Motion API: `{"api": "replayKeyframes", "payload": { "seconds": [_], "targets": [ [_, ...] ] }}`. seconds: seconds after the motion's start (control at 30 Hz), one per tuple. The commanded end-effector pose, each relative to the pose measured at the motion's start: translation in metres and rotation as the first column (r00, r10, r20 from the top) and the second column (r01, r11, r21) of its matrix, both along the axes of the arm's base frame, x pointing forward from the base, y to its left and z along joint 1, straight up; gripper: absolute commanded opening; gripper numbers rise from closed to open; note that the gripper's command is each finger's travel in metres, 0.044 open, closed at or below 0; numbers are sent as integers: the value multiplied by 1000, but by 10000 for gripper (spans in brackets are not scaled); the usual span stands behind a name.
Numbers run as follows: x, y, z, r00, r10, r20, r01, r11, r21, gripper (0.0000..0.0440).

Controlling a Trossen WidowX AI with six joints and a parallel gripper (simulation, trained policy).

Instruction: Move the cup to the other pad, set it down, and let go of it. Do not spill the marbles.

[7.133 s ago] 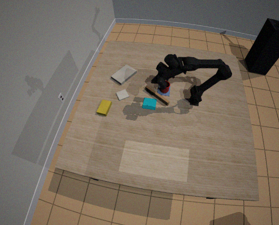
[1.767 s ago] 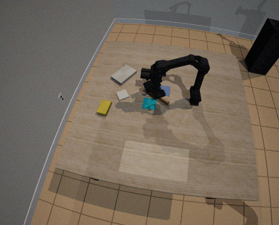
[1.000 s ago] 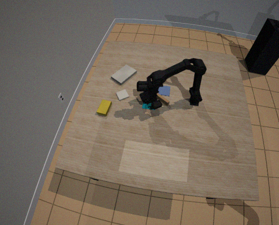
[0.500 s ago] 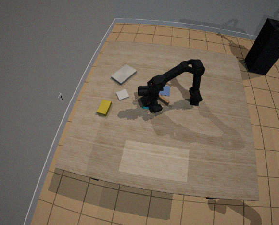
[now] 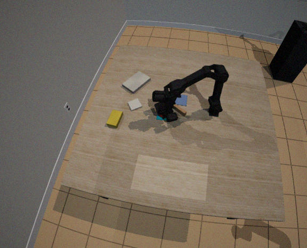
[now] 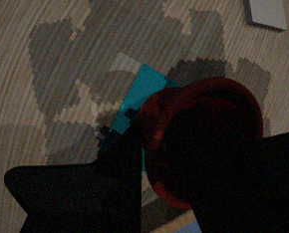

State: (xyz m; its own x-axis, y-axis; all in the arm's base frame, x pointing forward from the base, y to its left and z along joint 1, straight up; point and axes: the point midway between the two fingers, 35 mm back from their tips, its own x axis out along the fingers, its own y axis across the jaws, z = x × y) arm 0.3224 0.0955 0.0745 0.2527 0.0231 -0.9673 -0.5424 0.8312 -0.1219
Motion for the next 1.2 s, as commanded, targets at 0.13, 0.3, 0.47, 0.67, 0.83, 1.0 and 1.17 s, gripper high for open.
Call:
{"api": "replayKeyframes", "payload": {
  "seconds": [0.13, 0.3, 0.47, 0.67, 0.83, 1.0, 1.17],
  "targets": [
    [-2, -2, 13, 999, 0, 38, -2, 999, 33, 82],
    [-1, -3, 20, 998, -5, 62, 2, 999, 44, 83],
    [-1, -5, 25, 997, -12, 78, 7, 999, 52, 93],
    [-2, -7, 30, 996, -20, 84, 16, 998, 57, 103],
    [-2, -10, 33, 996, -30, 86, 25, 998, 59, 109],
    [-2, -12, 36, 995, -40, 89, 35, 998, 60, 114],
    [-2, -15, 39, 995, -49, 88, 44, 997, 61, 119]
  ]
}}
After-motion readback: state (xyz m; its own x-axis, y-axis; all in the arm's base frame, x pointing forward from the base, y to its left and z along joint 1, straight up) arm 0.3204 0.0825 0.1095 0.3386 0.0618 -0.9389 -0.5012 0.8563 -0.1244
